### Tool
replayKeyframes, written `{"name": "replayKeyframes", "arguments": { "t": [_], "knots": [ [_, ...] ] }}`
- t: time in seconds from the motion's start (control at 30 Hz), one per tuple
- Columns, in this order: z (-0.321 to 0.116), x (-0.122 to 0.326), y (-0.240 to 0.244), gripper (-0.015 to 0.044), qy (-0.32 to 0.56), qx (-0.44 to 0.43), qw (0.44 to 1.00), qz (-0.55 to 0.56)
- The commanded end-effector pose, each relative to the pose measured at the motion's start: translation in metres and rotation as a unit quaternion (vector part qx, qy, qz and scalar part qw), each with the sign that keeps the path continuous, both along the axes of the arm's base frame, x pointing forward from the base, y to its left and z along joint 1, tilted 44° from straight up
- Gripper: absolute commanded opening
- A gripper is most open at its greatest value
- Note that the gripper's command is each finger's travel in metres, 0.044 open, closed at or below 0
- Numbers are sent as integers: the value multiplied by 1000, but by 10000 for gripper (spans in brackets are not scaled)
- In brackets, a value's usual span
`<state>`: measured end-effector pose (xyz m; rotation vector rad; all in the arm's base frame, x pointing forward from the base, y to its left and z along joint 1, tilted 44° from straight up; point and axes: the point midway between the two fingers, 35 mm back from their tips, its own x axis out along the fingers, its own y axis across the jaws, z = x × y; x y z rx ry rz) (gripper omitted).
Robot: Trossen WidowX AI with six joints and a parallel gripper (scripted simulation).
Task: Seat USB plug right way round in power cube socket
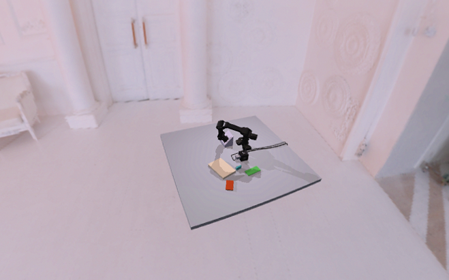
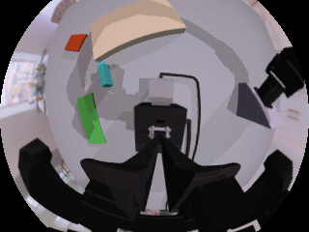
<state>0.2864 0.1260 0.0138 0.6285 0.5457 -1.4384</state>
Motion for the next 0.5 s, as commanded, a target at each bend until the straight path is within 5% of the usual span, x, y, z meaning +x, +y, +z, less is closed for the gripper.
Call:
{"name": "replayKeyframes", "arguments": {
  "t": [0.0,0.47],
  "knots": [
    [-1,0,-1,0,0,-2,1000,1],
    [-2,0,-3,0,0,-2,1000,1]
  ]
}}
